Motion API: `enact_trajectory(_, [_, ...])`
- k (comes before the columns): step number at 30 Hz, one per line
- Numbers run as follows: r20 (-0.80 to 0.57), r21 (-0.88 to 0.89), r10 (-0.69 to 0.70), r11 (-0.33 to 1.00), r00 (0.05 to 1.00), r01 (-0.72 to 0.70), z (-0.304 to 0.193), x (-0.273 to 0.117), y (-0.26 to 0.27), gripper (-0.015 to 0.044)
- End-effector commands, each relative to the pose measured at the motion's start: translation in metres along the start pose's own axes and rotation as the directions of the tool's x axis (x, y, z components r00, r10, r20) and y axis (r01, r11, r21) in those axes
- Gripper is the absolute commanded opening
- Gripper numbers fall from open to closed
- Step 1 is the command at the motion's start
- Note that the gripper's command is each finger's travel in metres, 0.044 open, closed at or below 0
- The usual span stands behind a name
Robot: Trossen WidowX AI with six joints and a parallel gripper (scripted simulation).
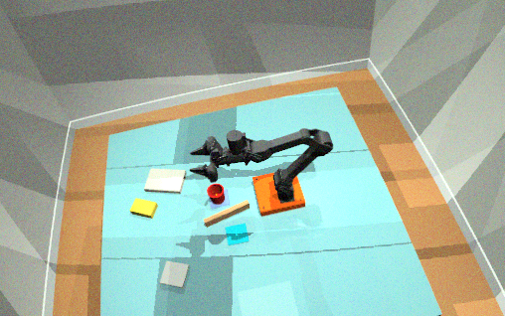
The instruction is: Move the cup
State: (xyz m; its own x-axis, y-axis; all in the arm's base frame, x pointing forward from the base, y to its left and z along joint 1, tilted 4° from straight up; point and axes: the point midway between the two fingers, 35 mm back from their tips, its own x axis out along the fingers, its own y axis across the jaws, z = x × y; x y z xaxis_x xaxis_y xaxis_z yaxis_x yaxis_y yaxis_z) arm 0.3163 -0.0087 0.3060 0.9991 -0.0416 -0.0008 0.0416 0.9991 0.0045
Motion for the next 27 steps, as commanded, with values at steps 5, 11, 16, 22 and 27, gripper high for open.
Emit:
enact_trajectory(5, [-0.348,0.276,-0.043,0.95,0.937,0.146,-0.06,0.022,-0.012,0.0269])
enact_trajectory(11, [-0.825,0.396,-0.09,0.613,0.558,0.684,-0.152,0.007,-0.034,0.0148])
enact_trajectory(16, [-0.993,0.08,-0.076,0.168,0.093,0.982,-0.195,-0.036,-0.048,0.0148])
enact_trajectory(22, [-0.997,0.019,-0.07,0.103,0.026,0.994,-0.197,-0.044,-0.054,0.0148])
enact_trajectory(27, [-0.997,0.019,-0.07,0.103,0.026,0.994,-0.197,-0.045,-0.055,0.0148])
